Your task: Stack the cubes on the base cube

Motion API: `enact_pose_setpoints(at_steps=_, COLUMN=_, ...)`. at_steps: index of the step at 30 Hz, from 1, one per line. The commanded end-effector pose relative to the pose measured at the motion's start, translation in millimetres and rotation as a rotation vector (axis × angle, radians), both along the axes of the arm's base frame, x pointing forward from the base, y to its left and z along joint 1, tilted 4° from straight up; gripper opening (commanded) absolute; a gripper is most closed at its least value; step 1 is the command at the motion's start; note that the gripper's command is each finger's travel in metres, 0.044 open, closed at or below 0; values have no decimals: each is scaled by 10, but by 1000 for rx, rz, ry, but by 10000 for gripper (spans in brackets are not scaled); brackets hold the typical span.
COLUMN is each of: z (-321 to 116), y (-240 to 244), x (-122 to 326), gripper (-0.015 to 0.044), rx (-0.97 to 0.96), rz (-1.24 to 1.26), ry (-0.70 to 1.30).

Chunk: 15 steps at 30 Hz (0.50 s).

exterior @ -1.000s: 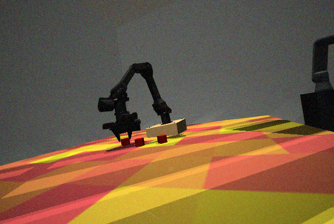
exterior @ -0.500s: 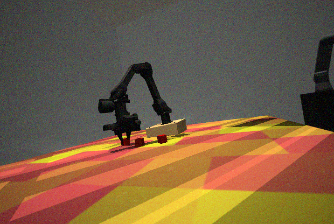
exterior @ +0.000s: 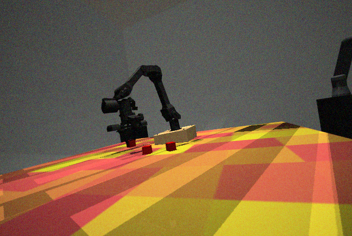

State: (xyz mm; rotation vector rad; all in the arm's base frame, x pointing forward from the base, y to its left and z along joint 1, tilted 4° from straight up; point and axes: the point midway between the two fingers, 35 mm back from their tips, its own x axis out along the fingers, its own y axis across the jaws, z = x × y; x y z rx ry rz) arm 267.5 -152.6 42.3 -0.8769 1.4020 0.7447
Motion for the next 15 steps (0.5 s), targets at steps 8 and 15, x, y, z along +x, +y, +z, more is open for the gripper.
enact_pose_setpoints(at_steps=8, z=385, y=10, x=1, gripper=105, rx=-12, rz=0, ry=-13)
enact_pose_setpoints(at_steps=15, z=599, y=37, x=-29, gripper=105, rx=-12, rz=1, ry=-12)
